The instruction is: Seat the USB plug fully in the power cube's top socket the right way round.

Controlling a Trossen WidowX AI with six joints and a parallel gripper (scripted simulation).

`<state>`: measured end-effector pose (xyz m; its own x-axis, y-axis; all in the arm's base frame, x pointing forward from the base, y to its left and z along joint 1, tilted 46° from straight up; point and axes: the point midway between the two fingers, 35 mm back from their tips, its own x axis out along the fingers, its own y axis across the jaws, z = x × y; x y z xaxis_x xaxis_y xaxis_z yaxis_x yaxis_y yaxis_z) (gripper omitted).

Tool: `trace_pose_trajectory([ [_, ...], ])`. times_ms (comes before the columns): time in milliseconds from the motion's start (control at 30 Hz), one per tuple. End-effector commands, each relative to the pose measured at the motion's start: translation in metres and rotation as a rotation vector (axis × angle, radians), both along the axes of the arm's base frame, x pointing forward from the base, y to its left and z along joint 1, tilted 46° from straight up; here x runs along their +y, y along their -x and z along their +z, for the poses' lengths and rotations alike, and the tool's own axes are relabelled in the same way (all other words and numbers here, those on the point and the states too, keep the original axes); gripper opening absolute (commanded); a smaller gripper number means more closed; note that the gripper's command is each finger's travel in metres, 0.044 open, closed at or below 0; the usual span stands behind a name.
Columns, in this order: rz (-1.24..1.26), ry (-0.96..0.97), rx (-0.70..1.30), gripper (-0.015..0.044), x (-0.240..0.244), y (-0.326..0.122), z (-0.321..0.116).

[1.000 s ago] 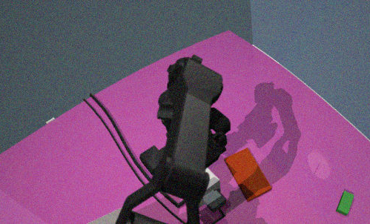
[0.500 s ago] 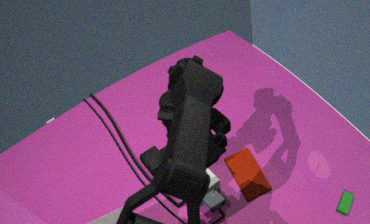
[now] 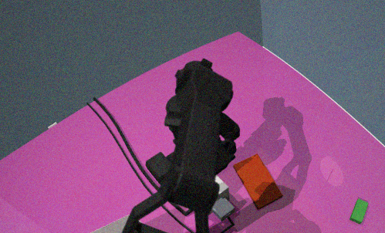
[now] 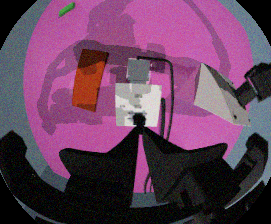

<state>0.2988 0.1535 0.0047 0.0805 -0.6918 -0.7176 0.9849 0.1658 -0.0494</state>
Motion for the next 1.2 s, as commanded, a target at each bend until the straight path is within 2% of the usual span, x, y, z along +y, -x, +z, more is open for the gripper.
trace_pose_trajectory([
  [0, 0.002, -0.008, 0.005, 0.0, 0.0005, 0.0003, -0.001],
  [1167, -0.001, -0.037, 0.007, 0.0, -0.0008, 0.0002, -0.0055],
])
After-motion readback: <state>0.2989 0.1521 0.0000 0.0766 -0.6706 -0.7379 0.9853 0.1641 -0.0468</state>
